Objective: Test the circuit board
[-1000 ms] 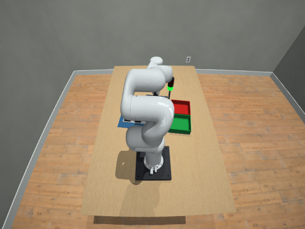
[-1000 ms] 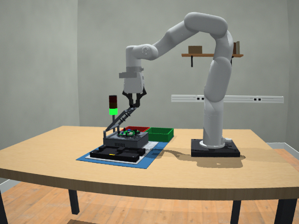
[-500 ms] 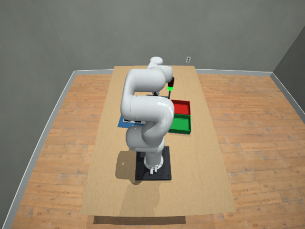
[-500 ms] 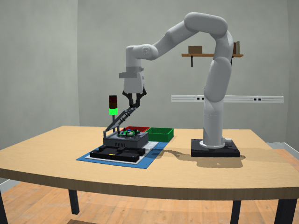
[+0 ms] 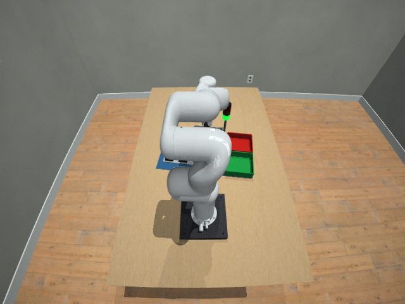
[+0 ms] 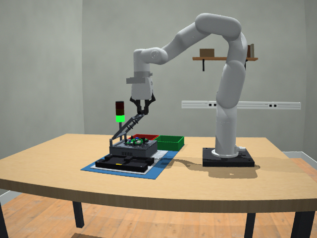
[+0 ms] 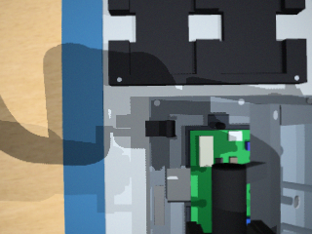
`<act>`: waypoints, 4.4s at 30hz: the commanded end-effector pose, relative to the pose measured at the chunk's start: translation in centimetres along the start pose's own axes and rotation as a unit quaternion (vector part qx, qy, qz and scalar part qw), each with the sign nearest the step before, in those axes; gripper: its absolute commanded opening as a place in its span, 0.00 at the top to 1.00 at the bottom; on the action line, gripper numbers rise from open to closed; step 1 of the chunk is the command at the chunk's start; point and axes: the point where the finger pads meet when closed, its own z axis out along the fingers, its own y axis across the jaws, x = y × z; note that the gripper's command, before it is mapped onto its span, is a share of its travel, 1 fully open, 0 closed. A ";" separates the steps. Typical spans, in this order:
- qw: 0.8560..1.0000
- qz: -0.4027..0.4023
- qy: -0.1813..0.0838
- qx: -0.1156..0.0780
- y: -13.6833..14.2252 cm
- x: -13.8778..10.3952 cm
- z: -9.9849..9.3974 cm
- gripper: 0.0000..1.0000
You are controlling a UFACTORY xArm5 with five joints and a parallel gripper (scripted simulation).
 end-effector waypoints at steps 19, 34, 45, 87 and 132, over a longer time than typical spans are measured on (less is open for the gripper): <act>1.000 0.000 0.000 -0.002 0.1 0.0 -0.1 1.00; 1.000 0.000 0.000 -0.002 0.1 0.0 -0.1 1.00; 1.000 0.000 0.000 -0.002 0.1 0.0 -0.1 1.00; 1.000 0.000 0.000 -0.002 5.2 0.0 -4.2 1.00; 1.000 0.000 0.000 -0.002 5.2 0.0 -4.2 0.72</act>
